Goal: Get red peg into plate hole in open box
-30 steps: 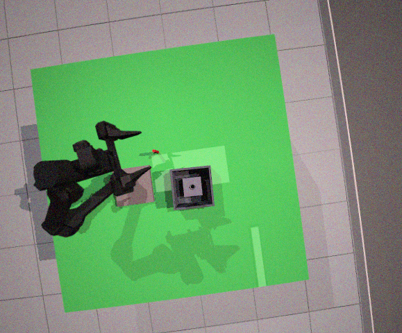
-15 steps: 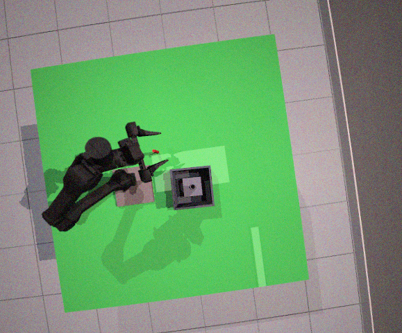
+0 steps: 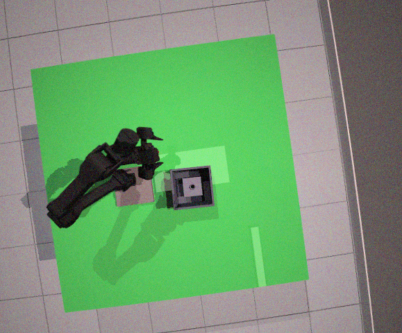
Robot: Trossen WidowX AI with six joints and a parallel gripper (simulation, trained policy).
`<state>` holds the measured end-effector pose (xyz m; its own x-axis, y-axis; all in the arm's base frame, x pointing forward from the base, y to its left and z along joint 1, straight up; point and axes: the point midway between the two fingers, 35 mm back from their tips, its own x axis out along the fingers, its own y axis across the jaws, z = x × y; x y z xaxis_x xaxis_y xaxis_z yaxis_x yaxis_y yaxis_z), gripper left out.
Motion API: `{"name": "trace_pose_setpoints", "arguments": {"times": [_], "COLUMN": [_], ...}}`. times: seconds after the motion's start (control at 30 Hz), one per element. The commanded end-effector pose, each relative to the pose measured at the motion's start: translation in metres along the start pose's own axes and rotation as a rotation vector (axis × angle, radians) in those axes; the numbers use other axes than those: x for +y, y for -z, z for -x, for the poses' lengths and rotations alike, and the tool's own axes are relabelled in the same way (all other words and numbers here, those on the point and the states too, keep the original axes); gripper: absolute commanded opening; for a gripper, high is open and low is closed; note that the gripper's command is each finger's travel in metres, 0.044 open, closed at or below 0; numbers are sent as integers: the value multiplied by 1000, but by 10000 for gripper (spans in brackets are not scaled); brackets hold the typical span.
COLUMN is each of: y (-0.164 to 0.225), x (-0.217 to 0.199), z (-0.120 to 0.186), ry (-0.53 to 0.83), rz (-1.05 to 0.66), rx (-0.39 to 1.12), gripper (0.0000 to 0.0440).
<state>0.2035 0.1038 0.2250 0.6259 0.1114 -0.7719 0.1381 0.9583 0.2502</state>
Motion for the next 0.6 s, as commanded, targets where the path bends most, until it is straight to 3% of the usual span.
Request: {"name": "trace_pose_setpoints", "arguments": {"times": [0.0,0.3,0.57], "y": [19,67,97], "x": [-6,-18,-20], "z": [-10,-35,-58], "ry": [53,228,333], "rz": [-48,-193,-285], "rx": [90,299,390], "gripper": [440,440,440]}}
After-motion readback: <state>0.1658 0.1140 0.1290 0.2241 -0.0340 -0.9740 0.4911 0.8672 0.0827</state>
